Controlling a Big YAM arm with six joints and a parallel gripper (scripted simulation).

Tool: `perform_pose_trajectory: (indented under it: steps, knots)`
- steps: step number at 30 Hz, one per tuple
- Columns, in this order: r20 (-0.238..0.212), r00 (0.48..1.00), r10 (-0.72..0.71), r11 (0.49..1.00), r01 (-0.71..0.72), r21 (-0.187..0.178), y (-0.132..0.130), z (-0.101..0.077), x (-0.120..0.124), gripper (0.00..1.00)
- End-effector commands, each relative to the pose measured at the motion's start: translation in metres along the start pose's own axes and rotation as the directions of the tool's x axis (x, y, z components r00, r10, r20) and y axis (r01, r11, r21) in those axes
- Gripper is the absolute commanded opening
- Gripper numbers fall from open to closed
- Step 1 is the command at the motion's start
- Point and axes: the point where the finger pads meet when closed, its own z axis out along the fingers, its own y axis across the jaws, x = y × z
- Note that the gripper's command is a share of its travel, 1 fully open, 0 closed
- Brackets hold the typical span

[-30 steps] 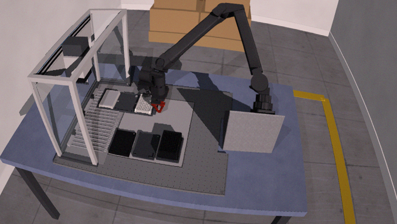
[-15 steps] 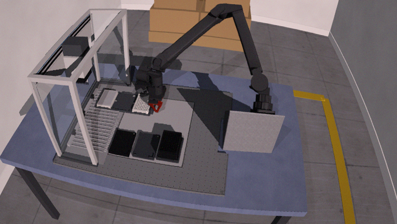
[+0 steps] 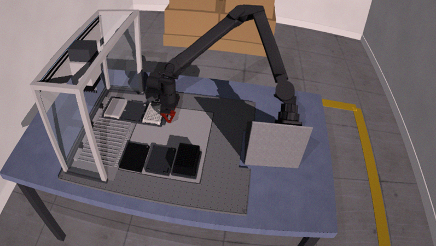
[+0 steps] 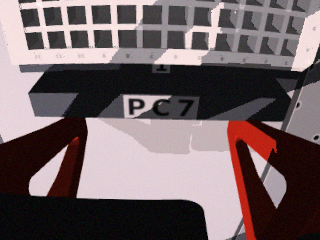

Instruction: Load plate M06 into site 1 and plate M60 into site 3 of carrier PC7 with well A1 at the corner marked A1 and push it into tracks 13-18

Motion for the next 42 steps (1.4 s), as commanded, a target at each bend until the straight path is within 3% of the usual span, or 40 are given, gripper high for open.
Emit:
perform_pose_trajectory:
  steps: [1, 42]
  knots:
    - [0.055, 0.998, -0.005, 1.000, 0.005, 0.000, 0.003, -0.020, -0.032, 0.80]
    - [0.067, 0.998, -0.011, 1.000, 0.011, 0.002, 0.002, -0.024, -0.070, 0.80]
